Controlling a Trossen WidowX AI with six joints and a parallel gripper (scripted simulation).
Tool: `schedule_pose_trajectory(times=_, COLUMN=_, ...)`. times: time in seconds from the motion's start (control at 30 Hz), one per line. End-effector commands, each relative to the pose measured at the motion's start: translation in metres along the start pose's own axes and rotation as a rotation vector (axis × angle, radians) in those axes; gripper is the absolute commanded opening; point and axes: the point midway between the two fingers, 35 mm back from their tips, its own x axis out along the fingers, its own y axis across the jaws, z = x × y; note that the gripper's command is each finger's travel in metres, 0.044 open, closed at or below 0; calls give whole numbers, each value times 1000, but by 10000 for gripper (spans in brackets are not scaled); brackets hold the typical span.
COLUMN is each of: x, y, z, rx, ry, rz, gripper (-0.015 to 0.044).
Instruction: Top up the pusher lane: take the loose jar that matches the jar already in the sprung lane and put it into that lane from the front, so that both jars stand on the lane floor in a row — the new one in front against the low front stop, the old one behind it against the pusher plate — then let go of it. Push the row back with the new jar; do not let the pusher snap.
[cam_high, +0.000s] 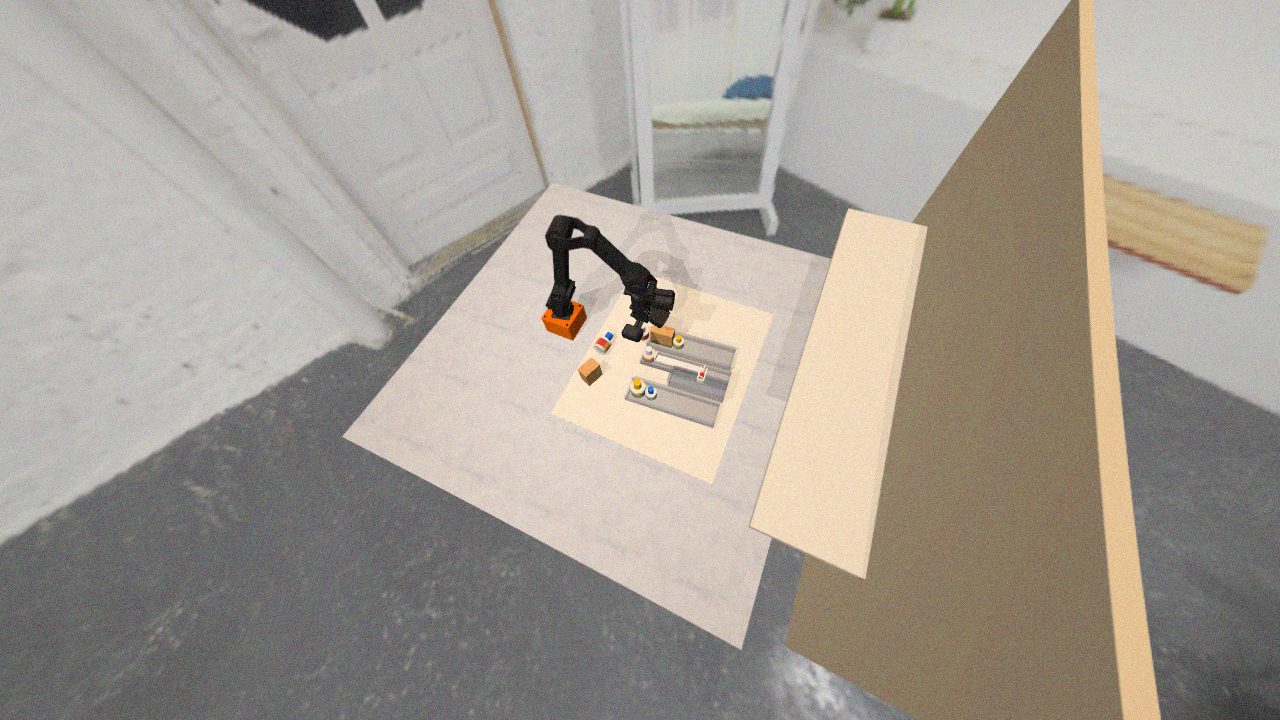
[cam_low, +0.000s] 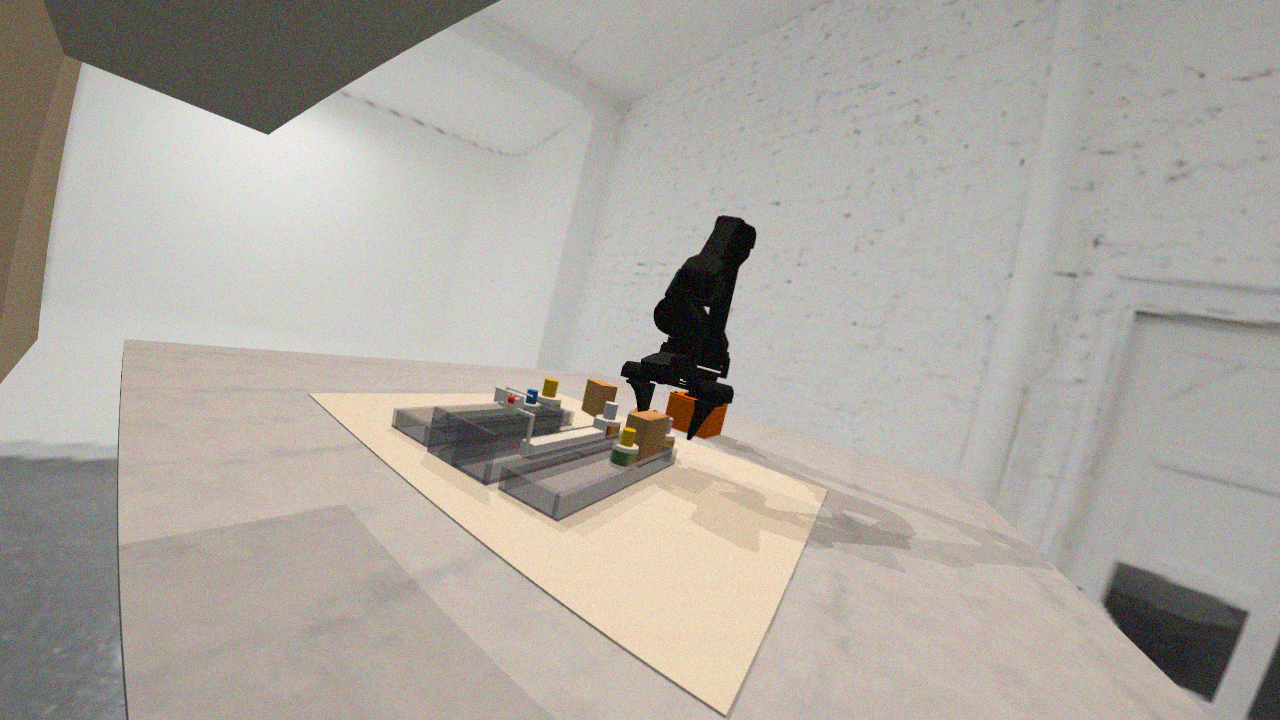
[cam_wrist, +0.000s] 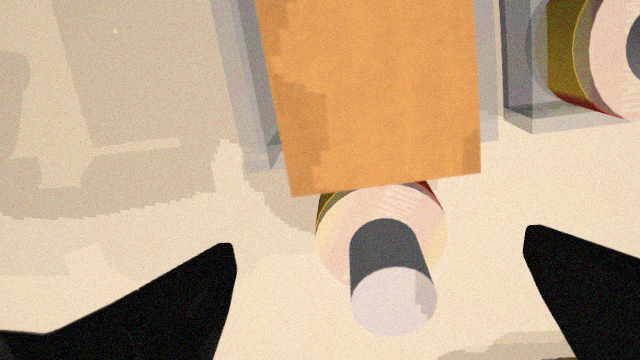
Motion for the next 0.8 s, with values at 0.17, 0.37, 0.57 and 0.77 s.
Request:
schedule_pose_trajectory(times=0.17, x=15, y=-1, z=-1, rx=4, ry=1, rz=-6, gripper=440)
schedule_pose_trajectory(times=0.37, x=17, y=-1, z=-2, rx=4, ry=1, rz=-6, gripper=361)
schedule_pose_trajectory(times=0.57, x=17, y=-1, z=-2, rx=4, ry=1, rz=-6, gripper=204)
schedule_pose_trajectory(times=0.77, x=17, y=-1, z=-2, rx=4, ry=1, rz=-6, gripper=164)
